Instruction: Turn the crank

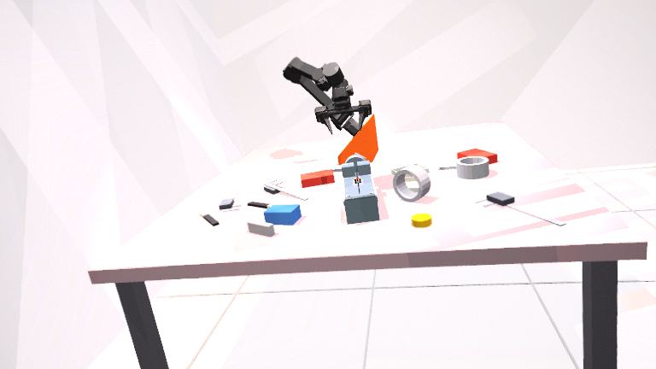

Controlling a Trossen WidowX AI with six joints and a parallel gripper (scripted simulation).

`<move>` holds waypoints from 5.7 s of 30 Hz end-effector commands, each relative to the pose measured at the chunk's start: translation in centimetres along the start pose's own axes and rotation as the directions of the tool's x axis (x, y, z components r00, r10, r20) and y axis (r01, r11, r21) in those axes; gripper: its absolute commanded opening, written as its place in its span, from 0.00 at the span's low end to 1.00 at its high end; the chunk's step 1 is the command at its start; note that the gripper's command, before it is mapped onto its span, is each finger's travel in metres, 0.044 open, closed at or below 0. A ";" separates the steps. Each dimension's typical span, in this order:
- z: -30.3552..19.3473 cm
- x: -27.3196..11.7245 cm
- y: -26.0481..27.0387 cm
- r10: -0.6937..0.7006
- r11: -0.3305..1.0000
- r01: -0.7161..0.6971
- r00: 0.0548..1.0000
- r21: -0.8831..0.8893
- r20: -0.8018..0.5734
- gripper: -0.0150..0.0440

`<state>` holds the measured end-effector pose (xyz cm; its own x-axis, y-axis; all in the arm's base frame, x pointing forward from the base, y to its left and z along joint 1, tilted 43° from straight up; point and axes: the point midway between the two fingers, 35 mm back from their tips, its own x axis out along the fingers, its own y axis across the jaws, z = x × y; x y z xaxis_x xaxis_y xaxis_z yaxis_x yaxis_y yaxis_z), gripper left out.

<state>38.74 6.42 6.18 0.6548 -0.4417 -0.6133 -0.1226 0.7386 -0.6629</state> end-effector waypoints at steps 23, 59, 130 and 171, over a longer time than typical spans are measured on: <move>7.3 7.6 1.0 -0.108 0.989 0.115 0.991 0.097 -0.077 1.00; 6.1 9.1 1.0 -0.111 0.988 0.119 0.991 0.100 -0.078 1.00; -9.8 7.3 -0.3 0.002 1.000 -0.002 1.000 -0.013 0.006 1.00; -12.9 10.1 -0.4 -0.001 1.000 0.001 1.000 -0.015 0.007 0.47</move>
<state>35.93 -4.96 -5.08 0.6631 -0.4416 -0.6044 -0.1250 0.7307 -0.6711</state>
